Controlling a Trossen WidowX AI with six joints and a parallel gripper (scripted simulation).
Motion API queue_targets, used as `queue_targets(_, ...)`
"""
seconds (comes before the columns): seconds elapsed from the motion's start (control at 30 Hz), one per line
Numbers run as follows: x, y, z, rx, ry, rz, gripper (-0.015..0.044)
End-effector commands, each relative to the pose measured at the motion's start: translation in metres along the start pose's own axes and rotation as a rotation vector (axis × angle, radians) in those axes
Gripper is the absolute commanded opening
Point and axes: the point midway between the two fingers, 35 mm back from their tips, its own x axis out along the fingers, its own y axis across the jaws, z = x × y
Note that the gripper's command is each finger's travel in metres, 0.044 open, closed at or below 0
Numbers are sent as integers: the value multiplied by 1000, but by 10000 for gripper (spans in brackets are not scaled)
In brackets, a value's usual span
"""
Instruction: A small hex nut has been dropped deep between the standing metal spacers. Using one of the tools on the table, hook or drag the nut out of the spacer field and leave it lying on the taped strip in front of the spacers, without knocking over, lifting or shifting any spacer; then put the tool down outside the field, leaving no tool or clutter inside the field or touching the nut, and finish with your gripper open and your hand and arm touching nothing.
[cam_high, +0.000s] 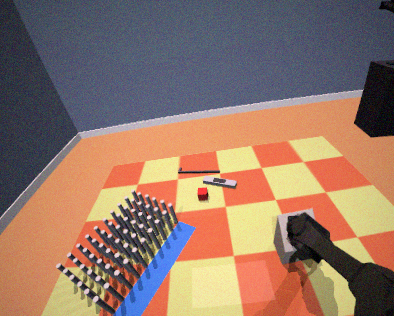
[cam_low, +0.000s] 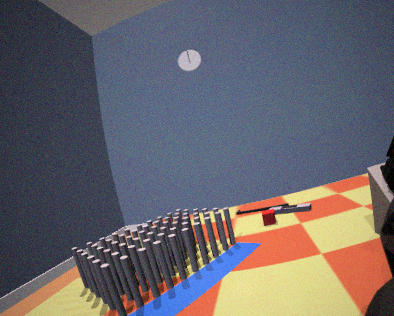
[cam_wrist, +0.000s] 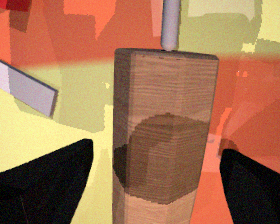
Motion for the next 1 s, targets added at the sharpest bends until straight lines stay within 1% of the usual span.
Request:
queue_targets(0.0,0,0,0,0,1,-1,394)
queue_targets(0.07,0,0,0,0,1,-1,440)
queue_targets(0.13,-11,1,1,0,2,-1,440)
queue_targets(0.23,-57,12,2,0,4,-1,440)
queue_targets(0.3,-68,15,2,0,3,-1,440)
queue_targets(0.97,-68,15,2,0,3,-1,440)
